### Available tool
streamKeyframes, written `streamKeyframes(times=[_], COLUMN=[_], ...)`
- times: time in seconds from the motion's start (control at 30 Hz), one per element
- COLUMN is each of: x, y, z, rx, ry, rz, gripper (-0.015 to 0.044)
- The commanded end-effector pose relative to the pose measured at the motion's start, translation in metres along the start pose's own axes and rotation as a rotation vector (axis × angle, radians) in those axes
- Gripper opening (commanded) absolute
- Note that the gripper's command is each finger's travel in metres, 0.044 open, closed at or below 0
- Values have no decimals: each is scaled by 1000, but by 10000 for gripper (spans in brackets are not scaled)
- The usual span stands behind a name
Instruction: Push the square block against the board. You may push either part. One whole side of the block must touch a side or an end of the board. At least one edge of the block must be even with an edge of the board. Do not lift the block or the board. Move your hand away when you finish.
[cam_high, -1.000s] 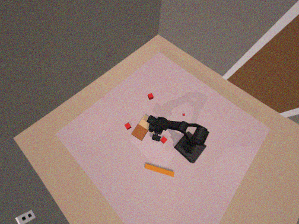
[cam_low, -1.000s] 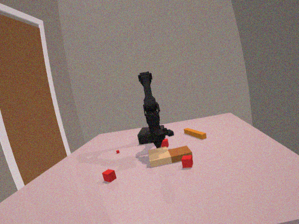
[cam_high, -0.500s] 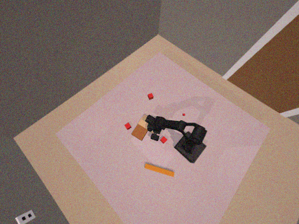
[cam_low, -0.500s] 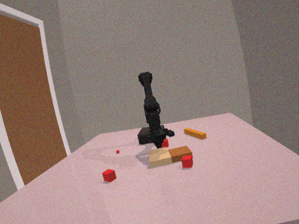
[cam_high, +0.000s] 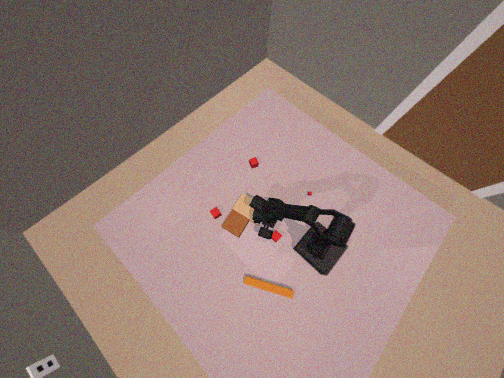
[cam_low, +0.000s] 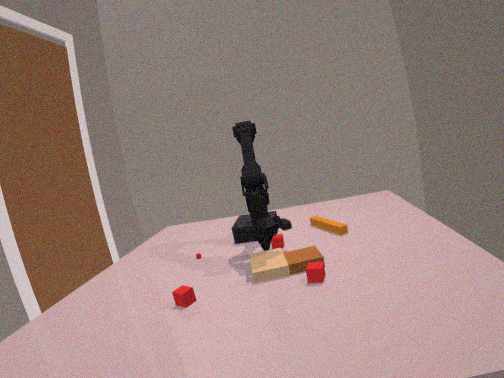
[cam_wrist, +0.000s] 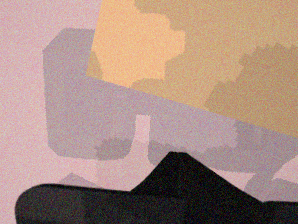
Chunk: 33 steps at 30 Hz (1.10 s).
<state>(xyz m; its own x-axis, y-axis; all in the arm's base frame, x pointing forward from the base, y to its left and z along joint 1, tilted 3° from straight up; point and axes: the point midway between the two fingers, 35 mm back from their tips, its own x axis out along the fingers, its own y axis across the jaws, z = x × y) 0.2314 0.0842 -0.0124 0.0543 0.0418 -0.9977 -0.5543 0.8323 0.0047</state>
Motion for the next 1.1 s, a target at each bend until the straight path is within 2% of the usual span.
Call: streamKeyframes(times=[0.0, 0.47, 0.63, 0.83, 1.07], x=[0, -1, -53, -55, -72], y=[0, 0, 0, 0, -13], z=[-8, -22, -23, -23, 37], rx=[-3, 0, -3, -3, 93], ry=[-3, 2, -2, -3, -7], rz=[1, -1, 0, 0, 0], gripper=[0, 0, 0, 0, 0])
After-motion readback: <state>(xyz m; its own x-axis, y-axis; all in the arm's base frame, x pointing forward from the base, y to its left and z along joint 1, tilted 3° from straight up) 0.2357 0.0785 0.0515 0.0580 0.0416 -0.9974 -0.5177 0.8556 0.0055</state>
